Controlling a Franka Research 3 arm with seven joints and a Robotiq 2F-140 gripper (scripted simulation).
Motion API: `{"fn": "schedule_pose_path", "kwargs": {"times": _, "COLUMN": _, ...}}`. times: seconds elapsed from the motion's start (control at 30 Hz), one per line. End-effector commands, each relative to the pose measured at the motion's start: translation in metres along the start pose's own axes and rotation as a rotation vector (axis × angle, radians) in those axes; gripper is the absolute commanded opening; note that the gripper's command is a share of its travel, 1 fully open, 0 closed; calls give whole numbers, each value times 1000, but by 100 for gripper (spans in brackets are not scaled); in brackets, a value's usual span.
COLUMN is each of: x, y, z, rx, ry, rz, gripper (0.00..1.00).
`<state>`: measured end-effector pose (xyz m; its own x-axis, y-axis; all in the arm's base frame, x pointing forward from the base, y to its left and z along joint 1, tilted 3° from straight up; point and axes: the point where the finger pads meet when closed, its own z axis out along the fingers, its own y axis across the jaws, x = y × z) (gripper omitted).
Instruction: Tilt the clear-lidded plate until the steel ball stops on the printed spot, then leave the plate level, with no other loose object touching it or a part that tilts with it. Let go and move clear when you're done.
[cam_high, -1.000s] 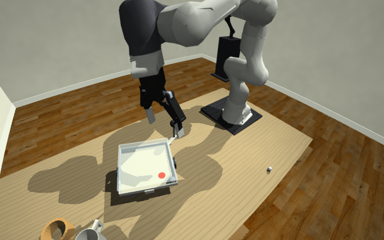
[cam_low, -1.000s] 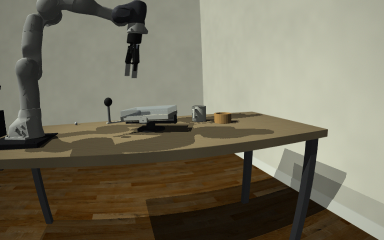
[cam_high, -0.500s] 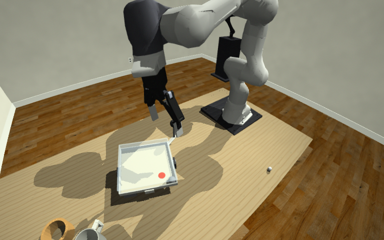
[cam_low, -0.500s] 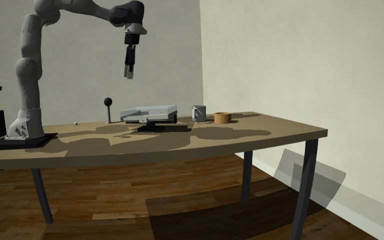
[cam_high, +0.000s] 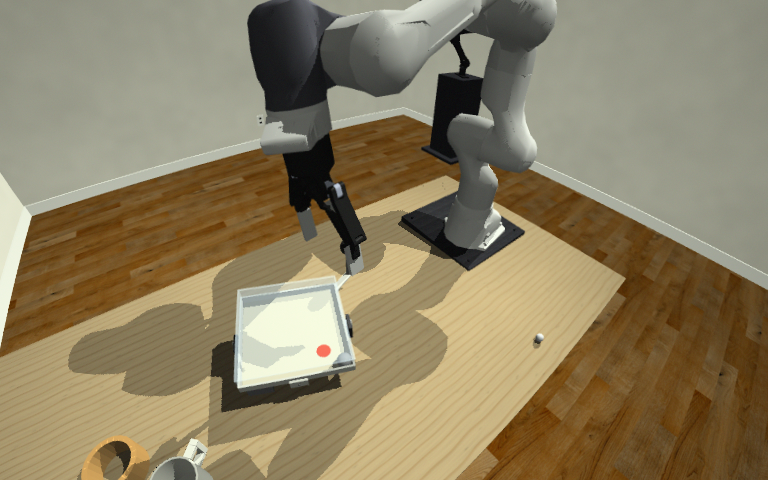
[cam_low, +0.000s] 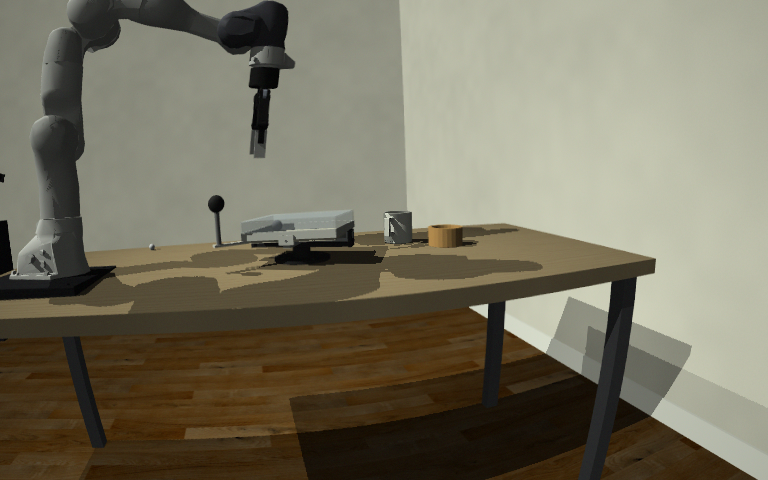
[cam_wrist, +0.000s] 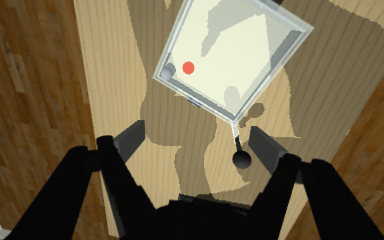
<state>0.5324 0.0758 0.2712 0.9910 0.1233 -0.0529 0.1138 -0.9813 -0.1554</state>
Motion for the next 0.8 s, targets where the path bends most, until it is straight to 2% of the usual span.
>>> {"fn": "schedule_pose_path", "kwargs": {"times": 0.0, "x": 1, "y": 1, "z": -1, "rx": -4, "ry": 5, "rz": 17, "gripper": 100}}
{"fn": "schedule_pose_path", "kwargs": {"times": 0.07, "x": 1, "y": 1, "z": -1, "rx": -4, "ry": 5, "rz": 17, "gripper": 100}}
{"fn": "schedule_pose_path", "kwargs": {"times": 0.1, "x": -10, "y": 15, "z": 4, "rx": -17, "ry": 18, "rz": 172, "gripper": 100}}
{"fn": "schedule_pose_path", "kwargs": {"times": 0.77, "x": -10, "y": 15, "z": 4, "rx": -17, "ry": 18, "rz": 172, "gripper": 100}}
